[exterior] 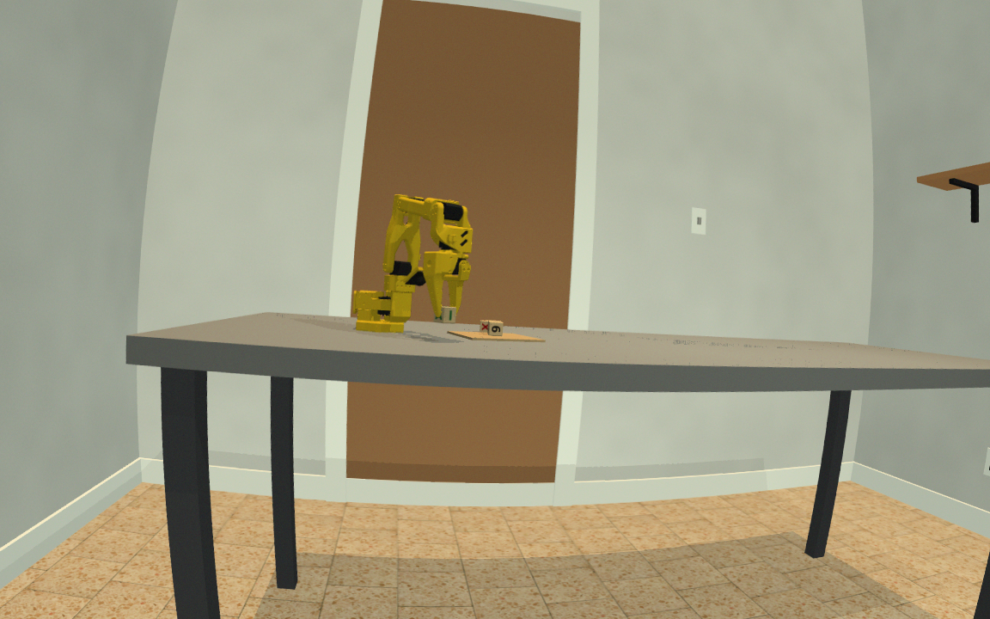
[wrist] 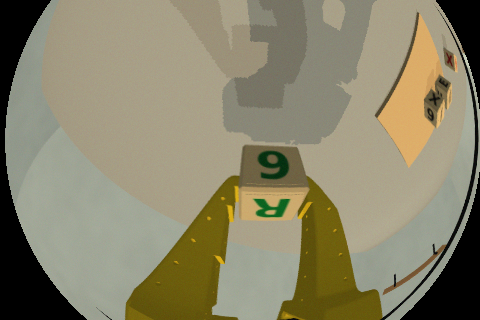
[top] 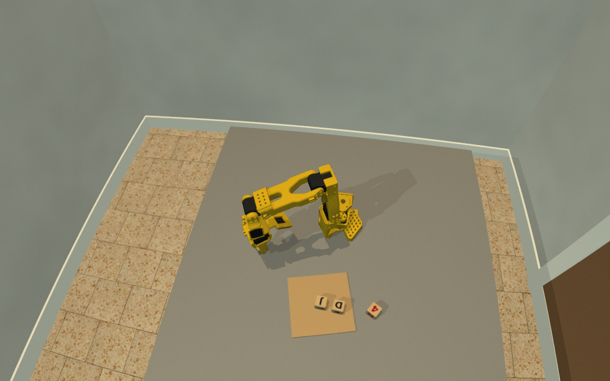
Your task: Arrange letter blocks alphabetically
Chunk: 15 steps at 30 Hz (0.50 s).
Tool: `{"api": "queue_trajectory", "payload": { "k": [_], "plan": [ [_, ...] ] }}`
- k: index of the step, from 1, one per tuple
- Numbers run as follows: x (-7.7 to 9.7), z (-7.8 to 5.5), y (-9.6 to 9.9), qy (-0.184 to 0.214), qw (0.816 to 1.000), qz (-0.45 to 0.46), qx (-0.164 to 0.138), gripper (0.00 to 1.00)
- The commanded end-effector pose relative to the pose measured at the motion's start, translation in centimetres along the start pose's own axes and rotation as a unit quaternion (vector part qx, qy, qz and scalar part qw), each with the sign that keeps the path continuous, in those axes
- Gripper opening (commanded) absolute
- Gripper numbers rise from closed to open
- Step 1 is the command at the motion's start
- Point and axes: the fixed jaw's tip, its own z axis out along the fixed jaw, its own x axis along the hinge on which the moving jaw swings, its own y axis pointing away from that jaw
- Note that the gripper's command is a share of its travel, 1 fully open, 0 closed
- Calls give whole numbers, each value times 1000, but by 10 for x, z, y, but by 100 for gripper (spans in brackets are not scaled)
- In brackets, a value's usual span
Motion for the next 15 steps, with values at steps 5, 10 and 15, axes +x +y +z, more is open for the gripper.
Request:
{"api": "queue_trajectory", "payload": {
  "k": [5, 10, 15],
  "plan": [
    [6, -7, 2, 29, 1000, 0, -6, 0],
    [6, -3, 2, 29, 1000, 0, -6, 0],
    [6, -3, 2, 29, 1000, 0, -6, 0]
  ]
}}
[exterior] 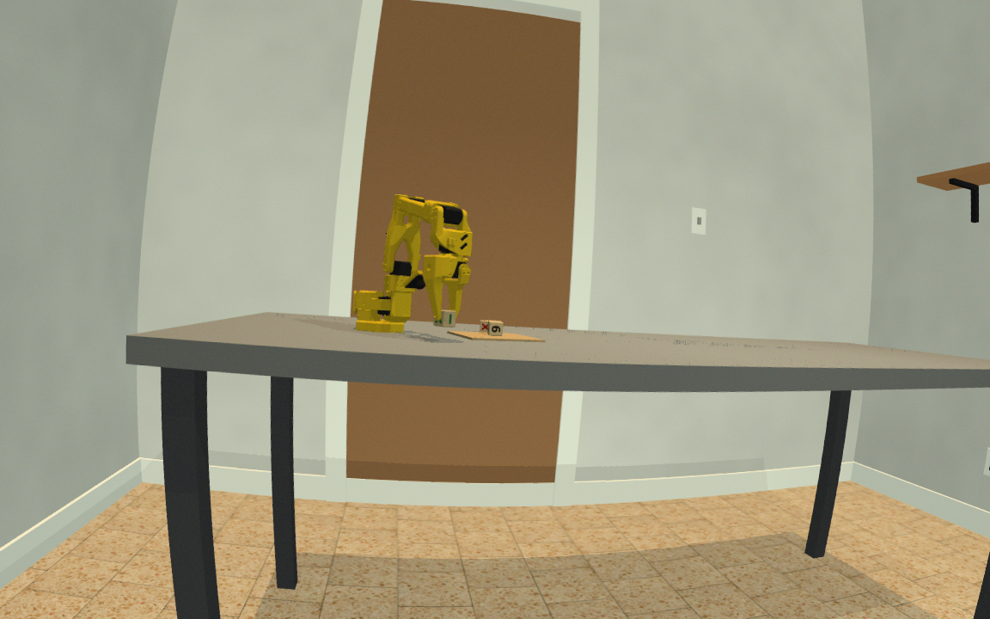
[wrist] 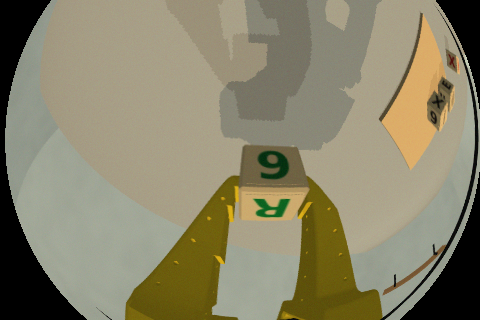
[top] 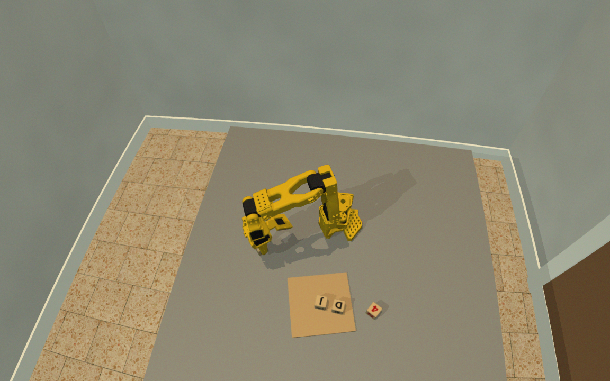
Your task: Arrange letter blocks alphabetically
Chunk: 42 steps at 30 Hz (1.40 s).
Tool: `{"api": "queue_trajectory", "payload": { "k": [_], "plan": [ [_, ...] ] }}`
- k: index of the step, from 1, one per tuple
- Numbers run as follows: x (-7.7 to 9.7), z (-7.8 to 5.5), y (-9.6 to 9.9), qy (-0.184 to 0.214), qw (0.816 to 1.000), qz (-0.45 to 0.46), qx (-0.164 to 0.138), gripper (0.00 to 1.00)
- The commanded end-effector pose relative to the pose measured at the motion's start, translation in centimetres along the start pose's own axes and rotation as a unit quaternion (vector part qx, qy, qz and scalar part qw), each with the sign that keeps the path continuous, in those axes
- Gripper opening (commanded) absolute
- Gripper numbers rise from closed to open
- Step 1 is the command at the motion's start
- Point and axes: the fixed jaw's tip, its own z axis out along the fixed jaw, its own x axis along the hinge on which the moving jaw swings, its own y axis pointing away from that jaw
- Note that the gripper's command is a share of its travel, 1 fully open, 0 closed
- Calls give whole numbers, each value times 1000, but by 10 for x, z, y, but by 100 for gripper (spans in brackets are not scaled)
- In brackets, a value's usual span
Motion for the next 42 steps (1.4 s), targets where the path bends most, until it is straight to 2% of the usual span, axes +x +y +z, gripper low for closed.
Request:
{"api": "queue_trajectory", "payload": {
  "k": [1, 42],
  "plan": [
    [6, -8, 2, 29, 1000, 0, -6, 0],
    [7, 6, 2, 29, 1000, 0, -6, 0]
  ]
}}
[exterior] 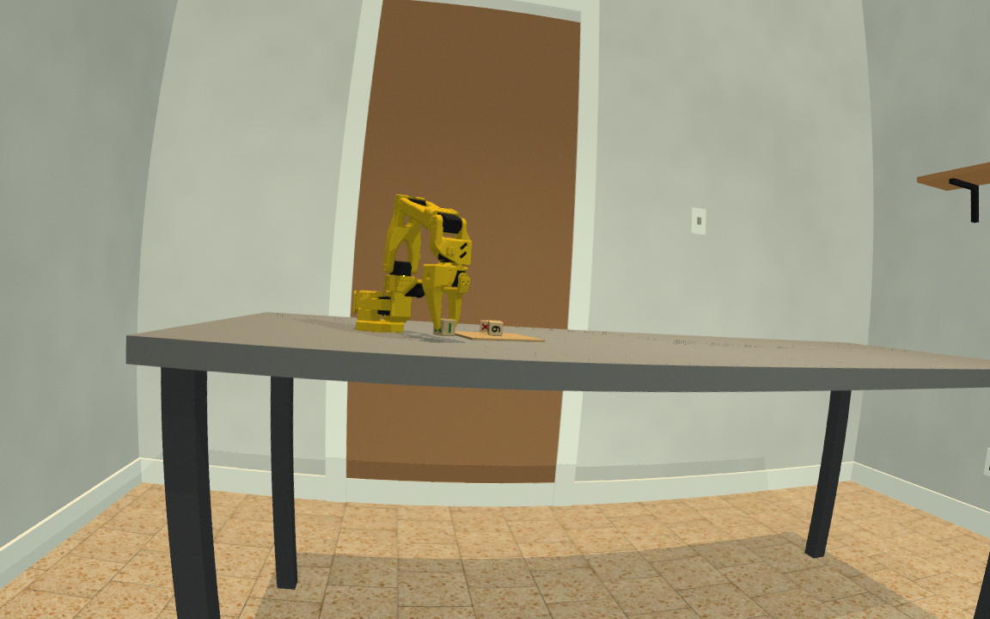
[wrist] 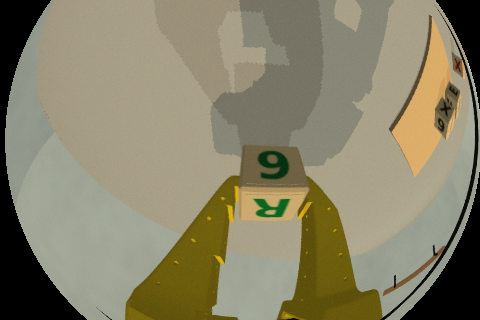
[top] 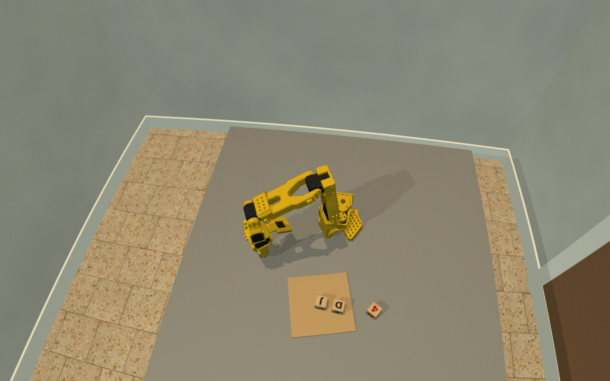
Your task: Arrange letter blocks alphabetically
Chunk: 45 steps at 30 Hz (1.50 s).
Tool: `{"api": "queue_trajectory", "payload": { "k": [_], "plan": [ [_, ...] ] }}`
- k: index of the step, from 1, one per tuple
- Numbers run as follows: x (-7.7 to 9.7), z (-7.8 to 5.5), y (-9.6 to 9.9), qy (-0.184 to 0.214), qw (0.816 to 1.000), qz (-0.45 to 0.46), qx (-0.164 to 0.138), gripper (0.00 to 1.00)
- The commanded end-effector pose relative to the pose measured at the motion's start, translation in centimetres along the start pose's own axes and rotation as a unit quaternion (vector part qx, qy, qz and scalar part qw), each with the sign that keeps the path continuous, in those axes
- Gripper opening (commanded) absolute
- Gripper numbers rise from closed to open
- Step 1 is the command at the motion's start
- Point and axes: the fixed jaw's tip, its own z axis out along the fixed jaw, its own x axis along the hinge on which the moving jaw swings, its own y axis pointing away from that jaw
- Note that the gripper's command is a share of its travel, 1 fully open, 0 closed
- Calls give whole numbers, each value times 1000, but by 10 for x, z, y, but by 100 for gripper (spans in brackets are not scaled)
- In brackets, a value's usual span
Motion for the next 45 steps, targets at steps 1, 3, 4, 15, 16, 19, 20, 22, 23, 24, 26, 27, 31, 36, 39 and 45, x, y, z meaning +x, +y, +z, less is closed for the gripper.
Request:
{"api": "queue_trajectory", "payload": {
  "k": [1, 3, 4, 15, 16, 19, 20, 22, 23, 24, 26, 27, 31, 36, 39, 45],
  "plan": [
    [7, -7, 2, 28, 1000, 0, -6, 0],
    [7, -5, 2, 28, 1000, 0, -6, 0],
    [7, -5, 2, 28, 1000, 0, -6, 0],
    [7, -3, 2, 28, 1000, 0, -6, 0],
    [7, -3, 2, 28, 1000, 0, -6, 0],
    [7, -1, 2, 28, 1000, 0, -6, 0],
    [7, -1, 2, 28, 1000, 0, -6, 0],
    [7, 0, 2, 28, 1000, 0, -6, 0],
    [7, 0, 2, 28, 1000, 0, -6, 0],
    [7, 0, 2, 28, 1000, 0, -6, 0],
    [7, 0, 2, 28, 1000, 0, -6, 0],
    [7, 0, 2, 28, 1000, 0, -6, 0],
    [7, 0, 2, 28, 1000, 0, -6, 2],
    [7, 0, 2, 28, 1000, 0, -6, 10],
    [7, 0, 2, 28, 1000, 0, -6, 13],
    [7, 0, 2, 28, 1000, 0, -6, 14]
  ]
}}
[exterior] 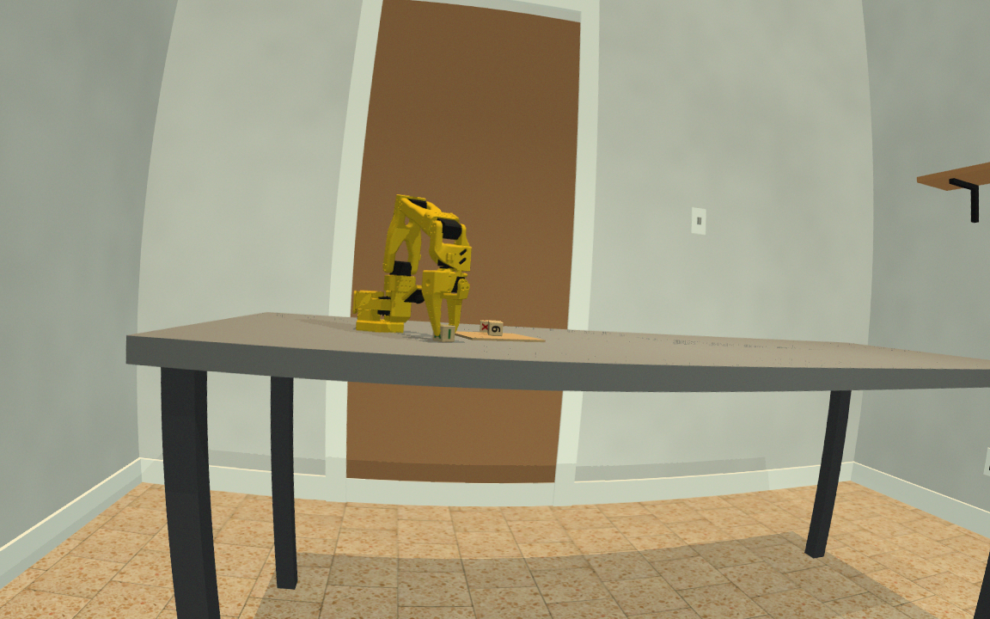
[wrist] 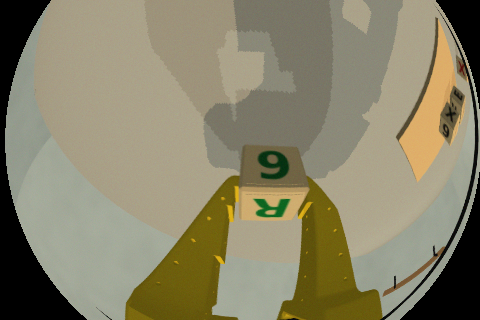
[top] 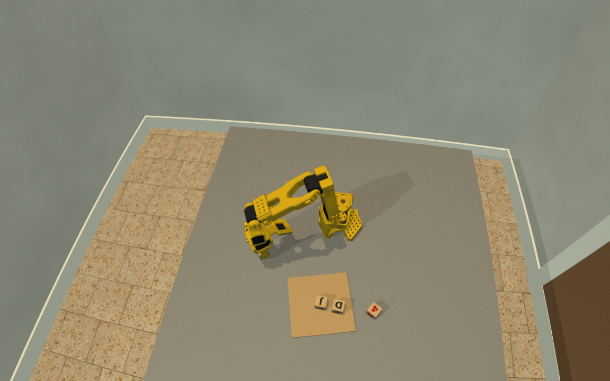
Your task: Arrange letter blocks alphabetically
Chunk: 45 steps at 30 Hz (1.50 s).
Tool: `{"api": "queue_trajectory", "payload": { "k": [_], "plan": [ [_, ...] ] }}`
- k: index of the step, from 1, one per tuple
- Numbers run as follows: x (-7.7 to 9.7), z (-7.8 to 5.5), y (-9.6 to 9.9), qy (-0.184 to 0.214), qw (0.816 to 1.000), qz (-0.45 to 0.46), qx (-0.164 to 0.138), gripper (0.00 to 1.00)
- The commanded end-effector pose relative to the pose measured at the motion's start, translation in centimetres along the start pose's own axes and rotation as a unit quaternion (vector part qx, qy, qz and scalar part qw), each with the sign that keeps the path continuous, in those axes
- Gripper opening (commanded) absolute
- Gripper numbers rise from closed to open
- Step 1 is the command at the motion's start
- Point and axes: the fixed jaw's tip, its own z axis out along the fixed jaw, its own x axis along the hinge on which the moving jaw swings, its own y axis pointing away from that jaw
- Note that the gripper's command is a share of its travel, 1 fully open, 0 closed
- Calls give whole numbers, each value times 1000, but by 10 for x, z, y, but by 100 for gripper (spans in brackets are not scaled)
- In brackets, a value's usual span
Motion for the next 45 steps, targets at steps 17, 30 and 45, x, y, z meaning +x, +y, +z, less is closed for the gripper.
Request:
{"api": "queue_trajectory", "payload": {
  "k": [17, 30, 45],
  "plan": [
    [8, -9, 2, 28, 1000, 0, -6, 25],
    [8, -9, 2, 28, 1000, 0, -6, 33],
    [9, -28, 3, 28, 1000, 0, -6, 33]
  ]
}}
